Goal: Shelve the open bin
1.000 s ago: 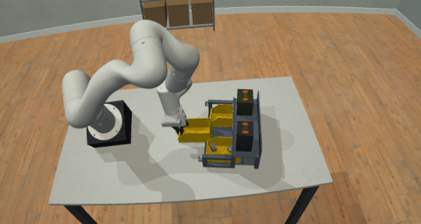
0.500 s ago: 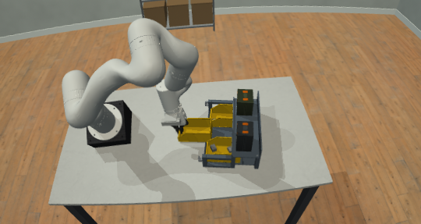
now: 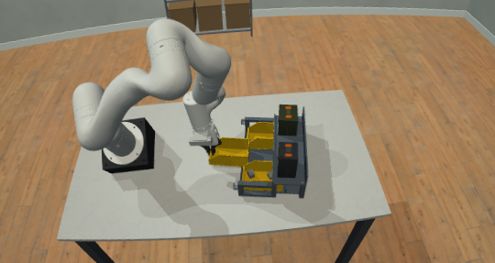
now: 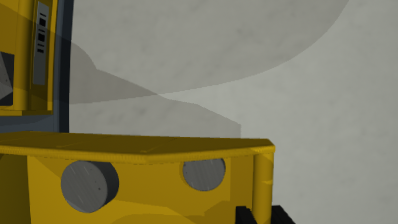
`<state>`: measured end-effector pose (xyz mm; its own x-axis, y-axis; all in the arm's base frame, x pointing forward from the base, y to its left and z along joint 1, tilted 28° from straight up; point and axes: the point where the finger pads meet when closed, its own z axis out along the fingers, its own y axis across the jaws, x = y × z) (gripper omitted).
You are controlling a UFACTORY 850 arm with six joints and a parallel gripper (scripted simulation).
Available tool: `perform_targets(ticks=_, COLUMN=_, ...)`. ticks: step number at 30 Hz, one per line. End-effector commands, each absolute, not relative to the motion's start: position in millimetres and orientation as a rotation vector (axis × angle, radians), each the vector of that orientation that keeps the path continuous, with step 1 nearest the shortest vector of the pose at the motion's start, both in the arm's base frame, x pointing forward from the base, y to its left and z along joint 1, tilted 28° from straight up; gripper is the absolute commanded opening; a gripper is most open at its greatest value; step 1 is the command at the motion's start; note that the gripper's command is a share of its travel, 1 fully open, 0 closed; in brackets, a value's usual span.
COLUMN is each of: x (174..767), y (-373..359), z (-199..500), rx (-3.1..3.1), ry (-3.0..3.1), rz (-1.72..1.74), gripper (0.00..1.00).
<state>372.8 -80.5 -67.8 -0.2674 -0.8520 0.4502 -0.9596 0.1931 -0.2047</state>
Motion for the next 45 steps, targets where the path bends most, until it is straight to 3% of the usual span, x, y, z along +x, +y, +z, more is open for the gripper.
perform_targets(ticks=1, x=373.5, y=-80.1, z=-67.4, rx=1.736, ry=-2.232, rz=0.664, gripper=0.00)
perform_targets(ticks=45, x=382.9, y=-82.6, z=-66.5, rx=1.682, ry=-2.224, rz=0.528, gripper=0.00)
